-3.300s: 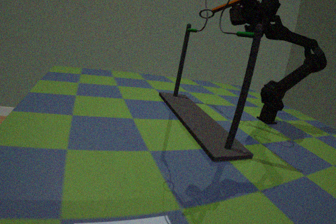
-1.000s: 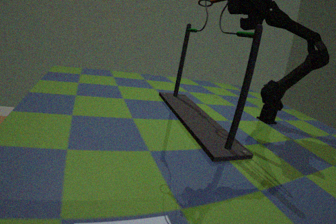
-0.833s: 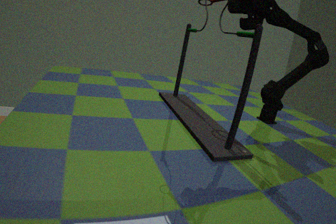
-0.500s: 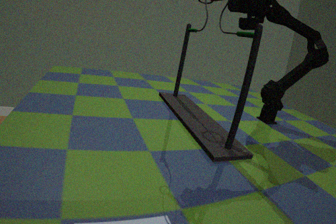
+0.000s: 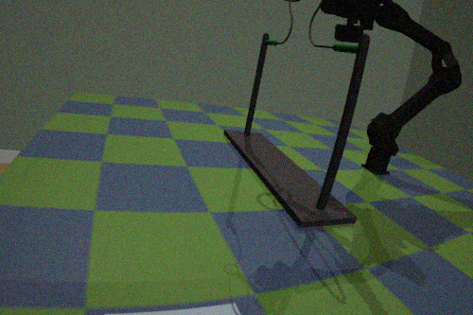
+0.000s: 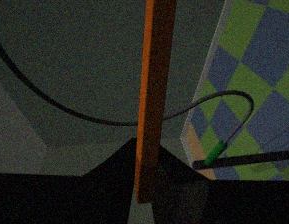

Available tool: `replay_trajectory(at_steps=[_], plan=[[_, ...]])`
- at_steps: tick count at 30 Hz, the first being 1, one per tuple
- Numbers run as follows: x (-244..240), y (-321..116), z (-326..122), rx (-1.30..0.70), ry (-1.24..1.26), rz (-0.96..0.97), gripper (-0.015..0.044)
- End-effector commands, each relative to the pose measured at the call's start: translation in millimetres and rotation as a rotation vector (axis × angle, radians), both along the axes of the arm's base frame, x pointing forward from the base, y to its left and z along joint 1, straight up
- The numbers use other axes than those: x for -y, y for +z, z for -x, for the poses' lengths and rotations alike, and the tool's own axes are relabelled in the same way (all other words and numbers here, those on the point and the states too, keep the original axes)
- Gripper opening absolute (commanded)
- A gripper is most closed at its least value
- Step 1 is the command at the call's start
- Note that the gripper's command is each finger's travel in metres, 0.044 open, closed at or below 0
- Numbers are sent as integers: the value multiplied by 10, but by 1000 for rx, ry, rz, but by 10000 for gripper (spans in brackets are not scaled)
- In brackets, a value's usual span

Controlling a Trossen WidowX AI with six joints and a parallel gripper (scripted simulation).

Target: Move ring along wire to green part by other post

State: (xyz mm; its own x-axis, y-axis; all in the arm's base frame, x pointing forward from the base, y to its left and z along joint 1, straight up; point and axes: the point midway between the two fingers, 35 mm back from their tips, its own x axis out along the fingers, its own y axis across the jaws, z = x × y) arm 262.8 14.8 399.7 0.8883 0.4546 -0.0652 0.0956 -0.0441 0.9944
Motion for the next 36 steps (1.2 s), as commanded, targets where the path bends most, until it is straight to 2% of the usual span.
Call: replay_trajectory(at_steps=[1, 36], plan=[[0, 30, 4, 7, -3, 37, -150], [0, -37, 3, -10, -7, 245, -150]])
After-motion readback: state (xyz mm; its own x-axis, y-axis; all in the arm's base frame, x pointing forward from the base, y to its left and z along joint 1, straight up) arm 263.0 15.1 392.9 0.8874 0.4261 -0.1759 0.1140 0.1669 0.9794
